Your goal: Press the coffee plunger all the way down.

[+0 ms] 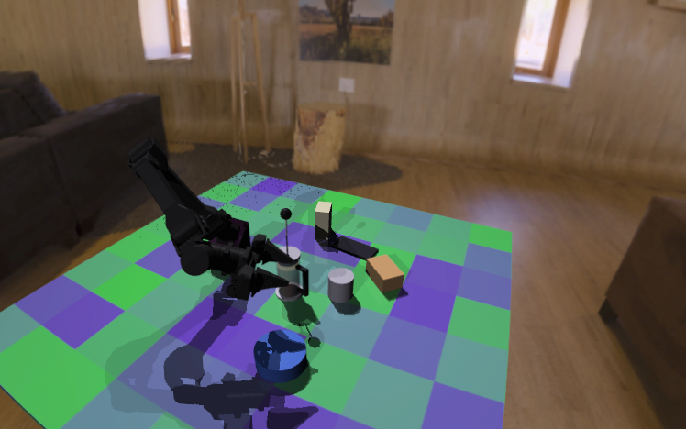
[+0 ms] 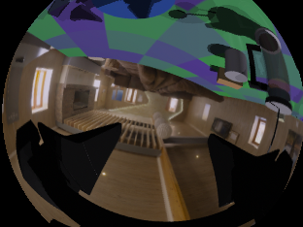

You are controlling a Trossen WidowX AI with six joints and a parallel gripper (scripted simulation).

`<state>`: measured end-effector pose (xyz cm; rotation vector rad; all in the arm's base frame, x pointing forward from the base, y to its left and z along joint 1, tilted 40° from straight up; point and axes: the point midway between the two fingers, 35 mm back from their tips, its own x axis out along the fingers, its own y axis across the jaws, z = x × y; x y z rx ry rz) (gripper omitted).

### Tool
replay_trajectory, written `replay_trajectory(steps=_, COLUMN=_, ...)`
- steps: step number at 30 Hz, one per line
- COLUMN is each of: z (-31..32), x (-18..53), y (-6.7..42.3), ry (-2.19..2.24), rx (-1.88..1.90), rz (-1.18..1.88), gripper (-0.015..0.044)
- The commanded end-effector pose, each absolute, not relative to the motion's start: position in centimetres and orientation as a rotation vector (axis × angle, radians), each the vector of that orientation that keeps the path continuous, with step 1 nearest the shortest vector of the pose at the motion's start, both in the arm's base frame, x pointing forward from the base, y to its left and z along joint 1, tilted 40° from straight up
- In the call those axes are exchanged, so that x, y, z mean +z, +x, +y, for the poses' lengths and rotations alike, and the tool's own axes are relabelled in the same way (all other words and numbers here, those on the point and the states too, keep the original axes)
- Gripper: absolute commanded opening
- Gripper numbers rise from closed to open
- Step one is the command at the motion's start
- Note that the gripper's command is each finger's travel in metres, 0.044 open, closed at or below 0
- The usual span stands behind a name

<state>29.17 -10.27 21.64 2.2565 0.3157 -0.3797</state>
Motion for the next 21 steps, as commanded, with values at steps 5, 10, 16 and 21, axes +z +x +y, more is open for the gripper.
replay_trajectory(steps=5, z=-6.5, x=19.5, y=30.8, ry=1.908, rx=-0.555, rz=0.472, gripper=0.044)
replay_trajectory(steps=10, z=-4.9, x=17.6, y=30.2, ry=1.763, rx=-0.717, rz=0.543, gripper=0.044)
replay_trajectory(steps=16, z=-3.1, x=16.5, y=29.1, ry=1.534, rx=-0.841, rz=0.597, gripper=0.044)
replay_trajectory(steps=21, z=-1.4, x=17.5, y=29.5, ry=1.382, rx=-0.769, rz=0.638, gripper=0.044)
